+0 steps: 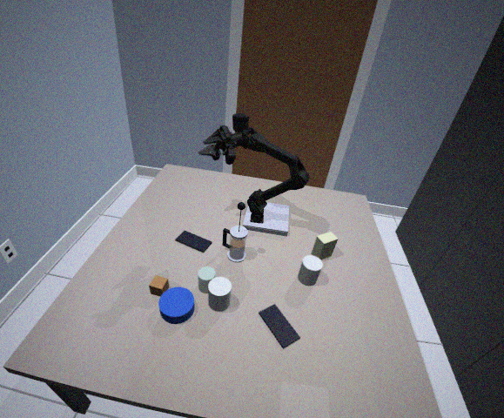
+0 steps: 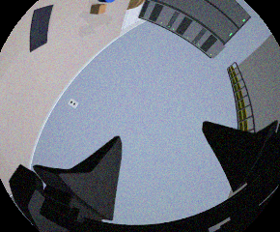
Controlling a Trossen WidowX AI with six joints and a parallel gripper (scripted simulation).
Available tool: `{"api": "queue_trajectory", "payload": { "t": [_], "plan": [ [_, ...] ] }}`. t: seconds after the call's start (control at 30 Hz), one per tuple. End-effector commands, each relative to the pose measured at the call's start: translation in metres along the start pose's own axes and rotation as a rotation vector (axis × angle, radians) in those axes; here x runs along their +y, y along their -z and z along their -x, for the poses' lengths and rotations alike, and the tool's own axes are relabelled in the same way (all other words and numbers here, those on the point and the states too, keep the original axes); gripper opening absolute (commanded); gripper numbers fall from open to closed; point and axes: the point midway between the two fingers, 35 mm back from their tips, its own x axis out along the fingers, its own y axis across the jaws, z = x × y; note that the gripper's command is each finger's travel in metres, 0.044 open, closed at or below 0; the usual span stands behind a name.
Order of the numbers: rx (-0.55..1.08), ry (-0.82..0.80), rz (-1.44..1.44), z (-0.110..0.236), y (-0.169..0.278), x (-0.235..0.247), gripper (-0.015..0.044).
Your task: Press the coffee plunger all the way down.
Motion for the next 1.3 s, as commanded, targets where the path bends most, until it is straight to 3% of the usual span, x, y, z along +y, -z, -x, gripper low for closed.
{"api": "queue_trajectory", "payload": {
  "t": [0.0, 0.3, 0.57, 0.9, 1.27],
  "plan": [
    [-0.003, 0.001, -0.012, -0.001, -0.001, -0.001, 0.0426],
    [-0.145, -0.023, -0.525, -0.023, -0.044, -0.028, 0.044],
    [-0.295, -0.159, -1.034, -0.026, -0.099, -0.057, 0.044],
    [-0.397, -0.436, -1.528, 0.002, -0.158, -0.083, 0.044],
    [-0.367, -0.762, -1.924, 0.051, -0.196, -0.093, 0.044]
  ]
}}
